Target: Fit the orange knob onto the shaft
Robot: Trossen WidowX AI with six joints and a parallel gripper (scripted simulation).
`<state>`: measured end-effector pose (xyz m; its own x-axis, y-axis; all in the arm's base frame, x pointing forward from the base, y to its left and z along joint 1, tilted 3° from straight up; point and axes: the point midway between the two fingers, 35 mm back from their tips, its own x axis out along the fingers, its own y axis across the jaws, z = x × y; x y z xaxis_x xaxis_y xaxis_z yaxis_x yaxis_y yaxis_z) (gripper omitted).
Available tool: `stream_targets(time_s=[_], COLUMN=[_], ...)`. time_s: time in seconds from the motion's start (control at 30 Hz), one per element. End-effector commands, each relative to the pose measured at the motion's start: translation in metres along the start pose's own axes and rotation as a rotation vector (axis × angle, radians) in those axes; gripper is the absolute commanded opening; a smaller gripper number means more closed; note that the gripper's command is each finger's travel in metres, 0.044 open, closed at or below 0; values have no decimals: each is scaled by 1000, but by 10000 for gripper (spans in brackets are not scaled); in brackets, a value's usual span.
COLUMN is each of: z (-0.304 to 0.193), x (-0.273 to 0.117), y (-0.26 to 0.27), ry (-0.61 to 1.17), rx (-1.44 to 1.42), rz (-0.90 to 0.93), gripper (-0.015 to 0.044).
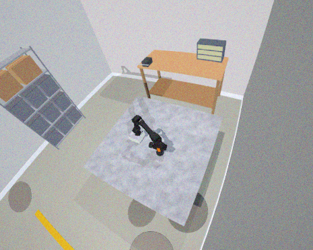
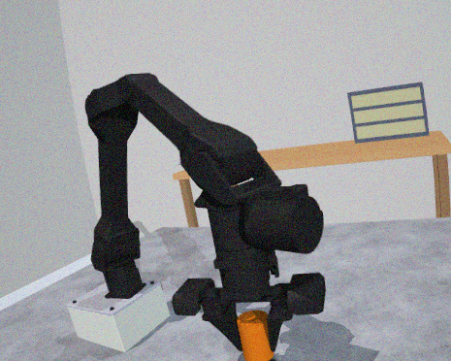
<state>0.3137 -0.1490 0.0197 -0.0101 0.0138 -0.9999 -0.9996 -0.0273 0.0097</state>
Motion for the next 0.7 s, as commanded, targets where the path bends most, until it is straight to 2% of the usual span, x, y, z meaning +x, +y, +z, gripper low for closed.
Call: stream_targets(time_s=[0.0,0.67], z=[0,0], x=[1,4], y=[1,-1], ry=[2,2], rx=[-55,-55], rz=[0,0], gripper=[0,0])
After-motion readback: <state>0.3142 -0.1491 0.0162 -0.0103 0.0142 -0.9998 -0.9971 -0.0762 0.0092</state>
